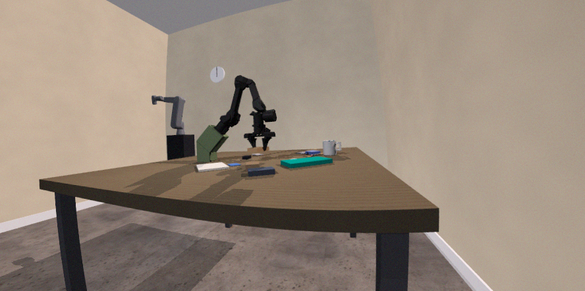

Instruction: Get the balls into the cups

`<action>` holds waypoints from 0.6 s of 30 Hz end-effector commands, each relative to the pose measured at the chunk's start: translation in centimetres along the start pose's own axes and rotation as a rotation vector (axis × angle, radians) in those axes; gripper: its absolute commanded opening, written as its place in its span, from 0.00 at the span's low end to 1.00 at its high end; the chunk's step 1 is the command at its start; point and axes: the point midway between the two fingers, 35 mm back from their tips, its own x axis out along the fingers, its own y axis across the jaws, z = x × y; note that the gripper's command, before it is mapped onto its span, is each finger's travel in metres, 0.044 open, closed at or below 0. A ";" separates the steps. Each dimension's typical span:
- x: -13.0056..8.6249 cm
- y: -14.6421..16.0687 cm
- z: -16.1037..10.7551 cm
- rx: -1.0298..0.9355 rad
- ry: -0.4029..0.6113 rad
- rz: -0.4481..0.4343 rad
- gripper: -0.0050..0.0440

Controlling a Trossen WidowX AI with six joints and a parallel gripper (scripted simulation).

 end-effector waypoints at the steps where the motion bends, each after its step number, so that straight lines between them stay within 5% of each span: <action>1: 0.0 -0.2 0.0 -0.003 -0.013 0.007 0.10; 18: 0.0 -0.2 0.0 -0.003 -0.009 0.013 0.10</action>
